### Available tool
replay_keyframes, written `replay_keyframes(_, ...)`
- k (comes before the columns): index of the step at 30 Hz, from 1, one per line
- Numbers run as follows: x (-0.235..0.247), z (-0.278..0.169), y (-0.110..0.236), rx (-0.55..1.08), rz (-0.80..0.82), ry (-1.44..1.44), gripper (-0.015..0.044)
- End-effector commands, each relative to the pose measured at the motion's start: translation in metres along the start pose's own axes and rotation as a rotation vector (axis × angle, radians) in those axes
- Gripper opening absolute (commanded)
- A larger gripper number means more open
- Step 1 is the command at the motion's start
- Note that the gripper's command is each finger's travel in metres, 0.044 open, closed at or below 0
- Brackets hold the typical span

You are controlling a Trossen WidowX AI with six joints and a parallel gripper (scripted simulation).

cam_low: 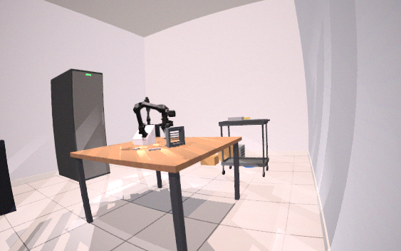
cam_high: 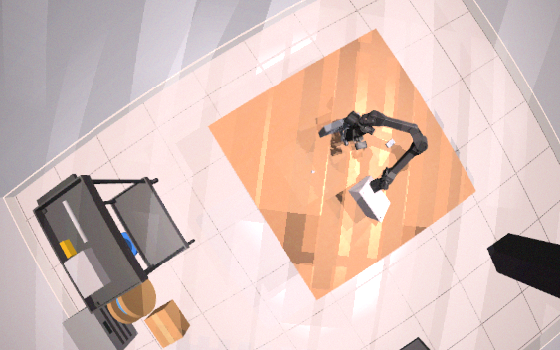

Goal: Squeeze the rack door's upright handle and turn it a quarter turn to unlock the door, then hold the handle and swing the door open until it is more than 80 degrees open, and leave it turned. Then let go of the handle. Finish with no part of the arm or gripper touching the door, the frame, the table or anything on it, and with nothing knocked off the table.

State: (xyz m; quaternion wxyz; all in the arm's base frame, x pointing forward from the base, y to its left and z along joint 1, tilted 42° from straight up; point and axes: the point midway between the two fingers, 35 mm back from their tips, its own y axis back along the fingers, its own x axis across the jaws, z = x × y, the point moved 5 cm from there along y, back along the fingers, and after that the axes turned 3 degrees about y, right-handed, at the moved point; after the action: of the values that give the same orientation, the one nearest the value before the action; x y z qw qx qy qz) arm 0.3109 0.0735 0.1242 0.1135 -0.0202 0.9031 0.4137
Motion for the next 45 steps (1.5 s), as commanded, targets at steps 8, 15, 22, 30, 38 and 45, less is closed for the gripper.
replay_keyframes(8, 0.013, 0.007, 0.000, -0.006, -0.003, -0.216, 0.0011)
replay_keyframes(15, 0.023, 0.013, 0.000, -0.006, -0.002, -0.328, 0.0011)
replay_keyframes(22, 0.034, 0.021, 0.000, -0.007, -0.001, -0.435, 0.0011)
replay_keyframes(30, 0.045, 0.031, 0.000, -0.007, 0.000, -0.553, 0.0011)
replay_keyframes(38, 0.056, 0.043, 0.000, -0.007, 0.001, -0.667, 0.0011)
replay_keyframes(45, 0.064, 0.054, 0.000, -0.008, 0.002, -0.765, 0.0011)
